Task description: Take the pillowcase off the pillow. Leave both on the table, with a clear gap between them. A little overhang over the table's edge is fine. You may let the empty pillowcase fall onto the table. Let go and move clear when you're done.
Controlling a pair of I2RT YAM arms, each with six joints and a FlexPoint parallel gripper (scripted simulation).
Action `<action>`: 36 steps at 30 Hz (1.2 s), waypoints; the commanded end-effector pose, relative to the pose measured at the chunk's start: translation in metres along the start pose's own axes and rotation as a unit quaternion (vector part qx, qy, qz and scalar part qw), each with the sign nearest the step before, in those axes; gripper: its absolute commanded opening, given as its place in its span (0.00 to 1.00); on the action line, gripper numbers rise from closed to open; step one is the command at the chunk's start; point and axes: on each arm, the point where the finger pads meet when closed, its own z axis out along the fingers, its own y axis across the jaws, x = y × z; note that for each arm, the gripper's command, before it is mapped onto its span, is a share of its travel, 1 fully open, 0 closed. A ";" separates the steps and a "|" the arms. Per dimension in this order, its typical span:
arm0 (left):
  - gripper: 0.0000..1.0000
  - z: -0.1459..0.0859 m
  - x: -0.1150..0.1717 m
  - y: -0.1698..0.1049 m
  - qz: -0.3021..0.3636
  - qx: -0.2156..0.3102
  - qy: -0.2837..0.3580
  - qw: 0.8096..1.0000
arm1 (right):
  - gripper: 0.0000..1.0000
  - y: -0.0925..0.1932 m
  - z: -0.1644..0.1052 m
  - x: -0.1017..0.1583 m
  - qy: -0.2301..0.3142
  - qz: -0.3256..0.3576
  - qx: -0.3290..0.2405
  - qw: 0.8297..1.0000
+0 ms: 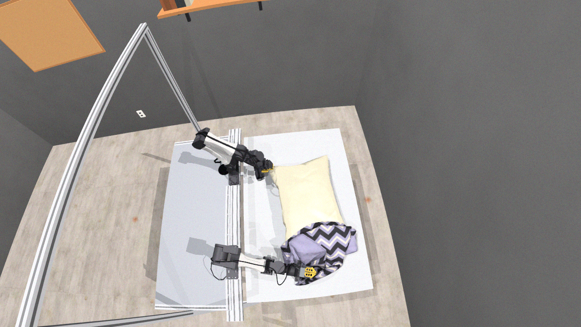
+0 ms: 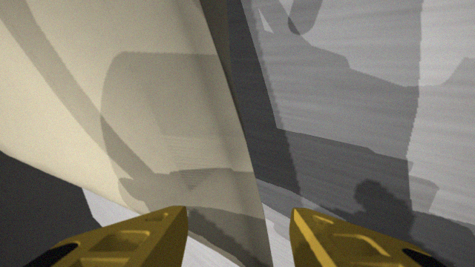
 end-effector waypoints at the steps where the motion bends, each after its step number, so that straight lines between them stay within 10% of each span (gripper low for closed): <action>1: 0.45 0.005 -0.003 0.007 0.001 -0.015 -0.007 1.000 | 0.00 0.003 0.005 0.000 -0.002 -0.001 -0.004 1.000; 19: 0.45 0.017 -0.007 0.010 0.006 -0.016 -0.012 1.000 | 0.00 0.003 0.005 0.000 -0.002 -0.001 -0.004 1.000; 36: 0.24 0.013 -0.008 0.014 0.006 -0.028 -0.015 0.999 | 0.00 0.003 0.005 0.000 -0.002 -0.001 -0.004 1.000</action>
